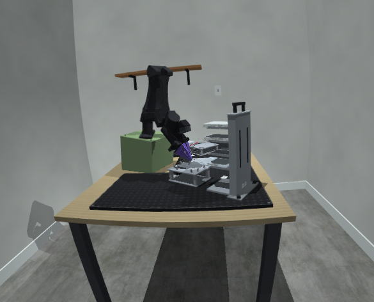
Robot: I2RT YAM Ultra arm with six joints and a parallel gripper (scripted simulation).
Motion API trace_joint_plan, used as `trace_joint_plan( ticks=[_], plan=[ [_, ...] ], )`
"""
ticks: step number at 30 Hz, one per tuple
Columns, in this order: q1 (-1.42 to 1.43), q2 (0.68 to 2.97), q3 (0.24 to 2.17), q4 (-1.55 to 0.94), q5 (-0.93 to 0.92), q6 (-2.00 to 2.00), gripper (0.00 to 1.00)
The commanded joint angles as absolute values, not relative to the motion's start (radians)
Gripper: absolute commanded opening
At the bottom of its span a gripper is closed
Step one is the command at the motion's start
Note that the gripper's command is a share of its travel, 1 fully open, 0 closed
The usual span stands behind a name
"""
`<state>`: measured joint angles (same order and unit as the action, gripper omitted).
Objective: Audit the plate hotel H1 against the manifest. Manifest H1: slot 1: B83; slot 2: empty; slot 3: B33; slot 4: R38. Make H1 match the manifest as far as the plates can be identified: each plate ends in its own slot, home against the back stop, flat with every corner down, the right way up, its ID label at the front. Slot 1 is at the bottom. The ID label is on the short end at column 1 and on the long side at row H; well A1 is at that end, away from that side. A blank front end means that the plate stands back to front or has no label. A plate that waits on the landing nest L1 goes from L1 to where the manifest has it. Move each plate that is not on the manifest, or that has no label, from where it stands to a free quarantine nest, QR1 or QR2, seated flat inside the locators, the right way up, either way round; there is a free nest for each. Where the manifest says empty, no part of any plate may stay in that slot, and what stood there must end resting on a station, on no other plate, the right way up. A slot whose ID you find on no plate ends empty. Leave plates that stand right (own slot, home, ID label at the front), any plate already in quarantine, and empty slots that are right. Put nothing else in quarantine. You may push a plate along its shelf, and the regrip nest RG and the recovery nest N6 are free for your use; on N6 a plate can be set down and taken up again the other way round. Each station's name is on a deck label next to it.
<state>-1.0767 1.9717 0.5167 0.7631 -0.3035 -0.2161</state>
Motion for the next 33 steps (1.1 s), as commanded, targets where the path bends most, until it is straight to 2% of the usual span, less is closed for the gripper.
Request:
trace_joint_plan(
  ticks=[1,33],
  plan=[
    [-1.079,1.97,0.513,0.772,-0.31,-0.219,0.0],
    [-1.054,1.981,0.599,0.72,-0.291,-0.201,0.0]
  ],
)
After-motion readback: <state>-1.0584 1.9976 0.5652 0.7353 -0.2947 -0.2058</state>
